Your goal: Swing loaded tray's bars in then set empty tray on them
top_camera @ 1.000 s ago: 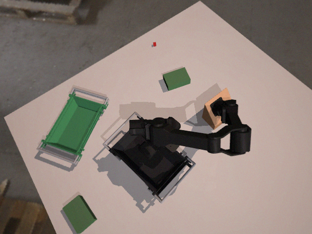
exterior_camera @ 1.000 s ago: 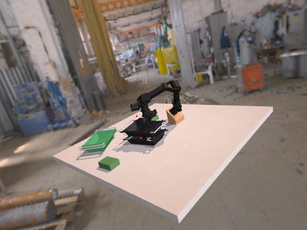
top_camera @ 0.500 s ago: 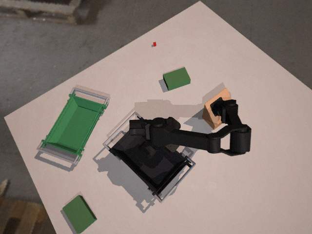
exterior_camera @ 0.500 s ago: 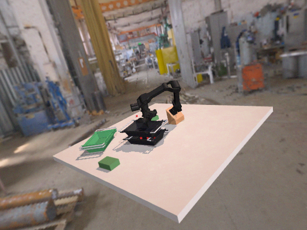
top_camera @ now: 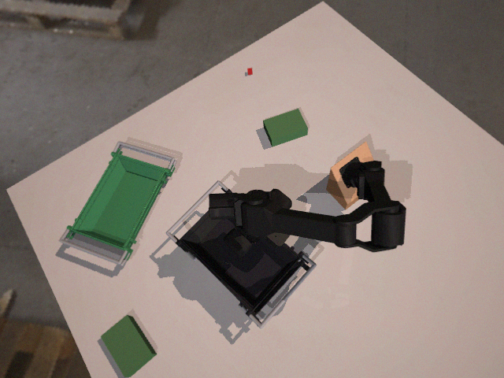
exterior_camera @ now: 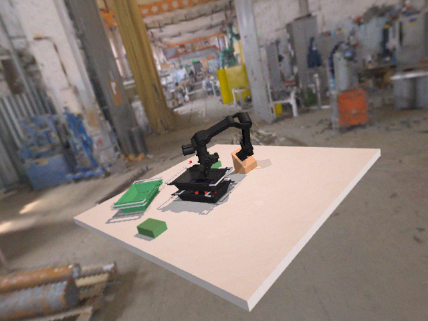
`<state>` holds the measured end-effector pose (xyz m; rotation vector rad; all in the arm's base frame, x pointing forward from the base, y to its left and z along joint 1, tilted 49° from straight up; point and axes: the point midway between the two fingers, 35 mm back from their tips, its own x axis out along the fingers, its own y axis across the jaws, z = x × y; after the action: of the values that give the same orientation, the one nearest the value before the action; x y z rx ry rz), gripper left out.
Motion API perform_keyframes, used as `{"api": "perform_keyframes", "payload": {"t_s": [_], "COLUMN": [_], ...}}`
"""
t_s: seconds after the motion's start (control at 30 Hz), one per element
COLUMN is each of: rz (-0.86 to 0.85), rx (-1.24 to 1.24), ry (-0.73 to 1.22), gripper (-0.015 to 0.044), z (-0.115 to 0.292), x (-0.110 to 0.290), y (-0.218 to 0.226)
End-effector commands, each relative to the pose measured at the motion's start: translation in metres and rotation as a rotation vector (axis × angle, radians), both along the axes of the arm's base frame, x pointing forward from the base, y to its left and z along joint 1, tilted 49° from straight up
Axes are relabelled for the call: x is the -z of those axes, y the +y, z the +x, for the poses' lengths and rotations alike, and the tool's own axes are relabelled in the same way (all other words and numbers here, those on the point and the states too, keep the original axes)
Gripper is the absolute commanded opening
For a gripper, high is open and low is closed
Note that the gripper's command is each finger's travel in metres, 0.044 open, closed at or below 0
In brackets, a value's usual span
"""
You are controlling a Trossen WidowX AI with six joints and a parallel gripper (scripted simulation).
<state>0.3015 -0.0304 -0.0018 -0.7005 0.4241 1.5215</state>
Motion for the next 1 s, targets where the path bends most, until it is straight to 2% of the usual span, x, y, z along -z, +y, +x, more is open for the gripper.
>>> {"api": "perform_keyframes", "payload": {"t_s": [0.0, 0.03, 0.97], "rz": [-0.004, -0.004, -0.004], "rx": [-0.019, -0.019, -0.019], "ry": [0.023, 0.023, 0.023], "gripper": [0.0, 0.0, 0.0411], "z": [-0.0052, -0.0052, -0.0052], "x": [0.0028, 0.0028, 0.0028], "y": [0.005, 0.005, 0.005]}}
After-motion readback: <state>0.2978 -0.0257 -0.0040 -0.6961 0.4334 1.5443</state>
